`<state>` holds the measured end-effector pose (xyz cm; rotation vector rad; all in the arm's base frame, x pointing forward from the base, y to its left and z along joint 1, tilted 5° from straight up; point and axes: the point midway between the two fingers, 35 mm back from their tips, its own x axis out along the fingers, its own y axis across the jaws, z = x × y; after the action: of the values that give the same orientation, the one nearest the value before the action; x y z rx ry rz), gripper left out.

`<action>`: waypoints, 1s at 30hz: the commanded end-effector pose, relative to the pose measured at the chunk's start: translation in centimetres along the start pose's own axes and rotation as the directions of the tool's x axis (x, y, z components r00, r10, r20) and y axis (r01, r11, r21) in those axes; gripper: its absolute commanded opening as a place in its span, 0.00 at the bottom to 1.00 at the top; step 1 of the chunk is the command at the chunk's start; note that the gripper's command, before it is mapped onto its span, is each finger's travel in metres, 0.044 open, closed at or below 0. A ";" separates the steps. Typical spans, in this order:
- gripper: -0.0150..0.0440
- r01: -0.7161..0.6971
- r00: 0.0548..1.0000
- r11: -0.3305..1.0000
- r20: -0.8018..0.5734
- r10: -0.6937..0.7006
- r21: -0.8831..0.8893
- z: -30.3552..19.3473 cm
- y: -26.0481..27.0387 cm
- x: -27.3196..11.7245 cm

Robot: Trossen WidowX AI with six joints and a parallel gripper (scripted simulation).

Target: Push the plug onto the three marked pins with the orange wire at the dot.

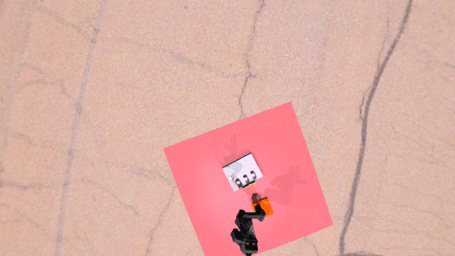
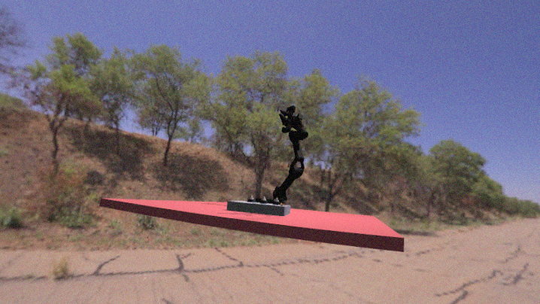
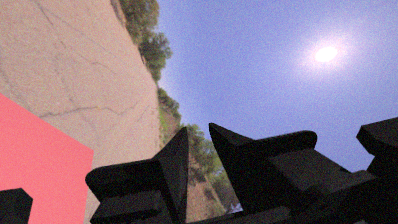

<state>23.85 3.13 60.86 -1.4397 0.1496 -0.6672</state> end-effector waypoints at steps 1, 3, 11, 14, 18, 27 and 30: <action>0.45 0.021 0.999 0.999 0.040 -0.022 0.026 0.1 -0.7 -0.7; 0.45 0.035 0.998 0.999 0.060 -0.036 0.022 0.1 -1.0 -0.9; 0.45 0.085 0.978 0.991 0.184 -0.103 0.105 0.4 -2.8 -3.1; 0.45 0.103 0.961 0.981 0.236 -0.141 0.166 0.1 -3.8 -4.1; 0.45 0.123 0.941 0.963 0.279 -0.190 0.241 -0.5 -4.7 -5.1; 0.45 0.129 0.879 0.897 0.370 -0.301 0.422 -2.8 -6.9 -7.4; 0.45 0.122 0.855 0.864 0.390 -0.341 0.488 -3.9 -7.5 -7.9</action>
<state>14.25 4.86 64.75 -1.1916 -0.4847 -0.5032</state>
